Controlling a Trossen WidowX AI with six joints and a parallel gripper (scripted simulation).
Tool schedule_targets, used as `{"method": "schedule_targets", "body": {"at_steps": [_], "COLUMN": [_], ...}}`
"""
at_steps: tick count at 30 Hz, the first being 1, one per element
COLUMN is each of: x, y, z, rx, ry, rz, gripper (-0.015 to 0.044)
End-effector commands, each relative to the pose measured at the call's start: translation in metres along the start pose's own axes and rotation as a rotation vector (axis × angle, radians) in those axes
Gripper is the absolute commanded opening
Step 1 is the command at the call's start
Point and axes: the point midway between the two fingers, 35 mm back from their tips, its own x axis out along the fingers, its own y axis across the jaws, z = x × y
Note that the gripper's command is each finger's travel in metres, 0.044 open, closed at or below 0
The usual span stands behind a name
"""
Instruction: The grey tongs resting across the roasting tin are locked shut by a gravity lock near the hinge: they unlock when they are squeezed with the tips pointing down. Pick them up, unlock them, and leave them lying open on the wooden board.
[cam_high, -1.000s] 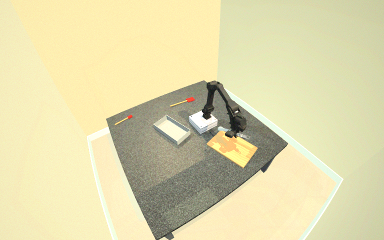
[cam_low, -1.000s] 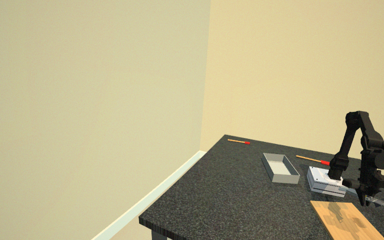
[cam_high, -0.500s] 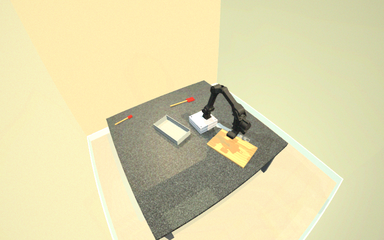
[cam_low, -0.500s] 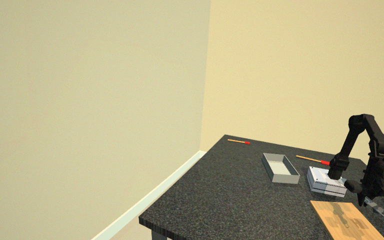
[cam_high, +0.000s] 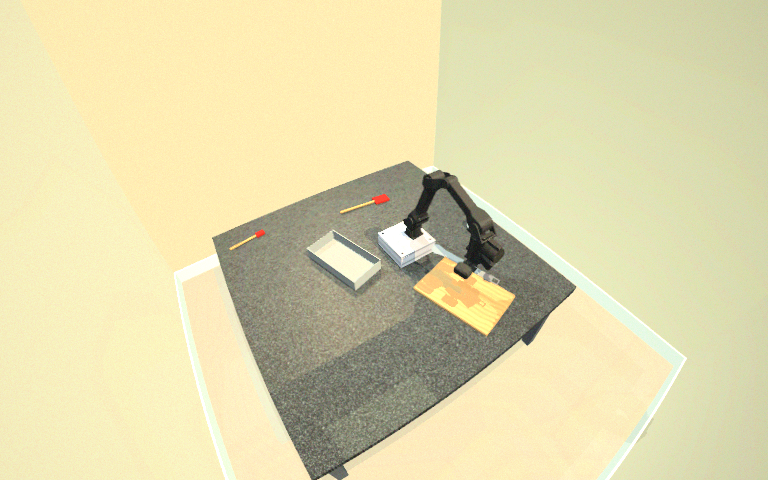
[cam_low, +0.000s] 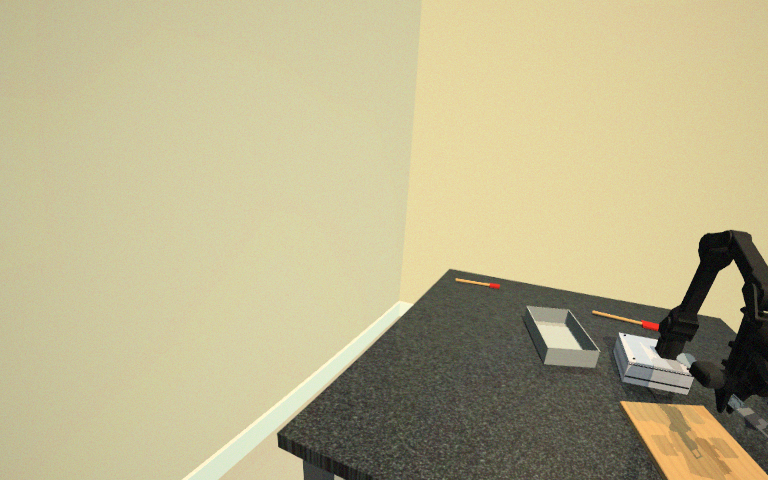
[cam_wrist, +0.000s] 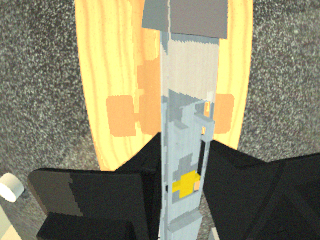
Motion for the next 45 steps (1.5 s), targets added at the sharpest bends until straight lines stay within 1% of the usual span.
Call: {"method": "schedule_targets", "body": {"at_steps": [1,45], "x": [0.004,0.076], "y": [-0.001,-0.001], "z": [0.001,0.000], "rx": [-0.006,-0.006], "ry": [0.004,0.004], "rz": [-0.006,-0.006], "gripper": [-0.0150,-0.0150]}}
